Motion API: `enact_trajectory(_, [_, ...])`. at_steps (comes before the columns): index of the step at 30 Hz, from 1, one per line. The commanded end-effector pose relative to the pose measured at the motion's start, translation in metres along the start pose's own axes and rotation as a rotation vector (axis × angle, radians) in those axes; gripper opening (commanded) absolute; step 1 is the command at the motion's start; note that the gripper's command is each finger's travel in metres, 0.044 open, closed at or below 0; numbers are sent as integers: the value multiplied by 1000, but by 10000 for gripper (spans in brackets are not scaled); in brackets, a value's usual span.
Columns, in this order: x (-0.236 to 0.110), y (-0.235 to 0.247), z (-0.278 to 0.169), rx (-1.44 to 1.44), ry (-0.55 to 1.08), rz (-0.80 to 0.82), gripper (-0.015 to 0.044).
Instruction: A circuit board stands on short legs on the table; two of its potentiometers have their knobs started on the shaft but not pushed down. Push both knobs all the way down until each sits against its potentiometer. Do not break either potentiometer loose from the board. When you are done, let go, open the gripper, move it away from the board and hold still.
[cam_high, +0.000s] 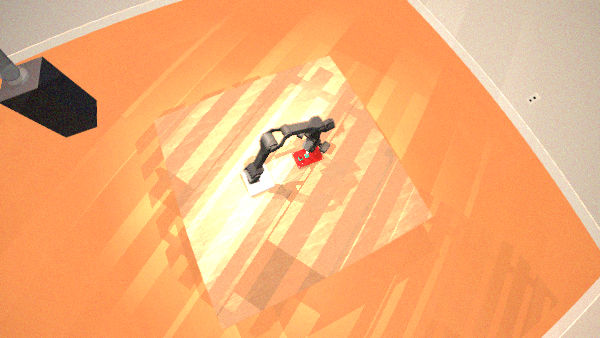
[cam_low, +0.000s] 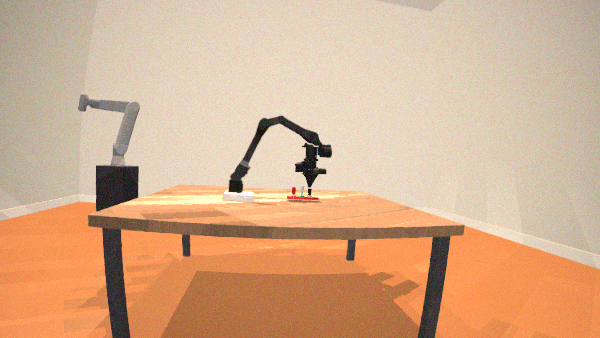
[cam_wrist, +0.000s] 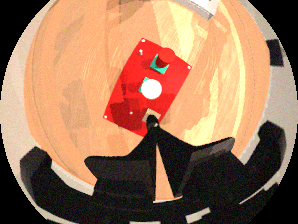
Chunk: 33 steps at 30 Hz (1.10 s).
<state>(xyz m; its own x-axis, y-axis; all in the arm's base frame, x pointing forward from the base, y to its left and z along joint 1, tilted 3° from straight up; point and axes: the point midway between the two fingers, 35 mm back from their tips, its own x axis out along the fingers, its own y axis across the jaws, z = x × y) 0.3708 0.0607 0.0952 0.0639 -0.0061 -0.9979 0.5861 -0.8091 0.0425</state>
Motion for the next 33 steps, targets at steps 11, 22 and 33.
enact_trajectory(11, [-4,0,2,0,2,1,236])
enact_trajectory(22, [-34,-47,123,3,-2,0,440])
enact_trajectory(33, [-29,-66,163,3,-4,0,440])
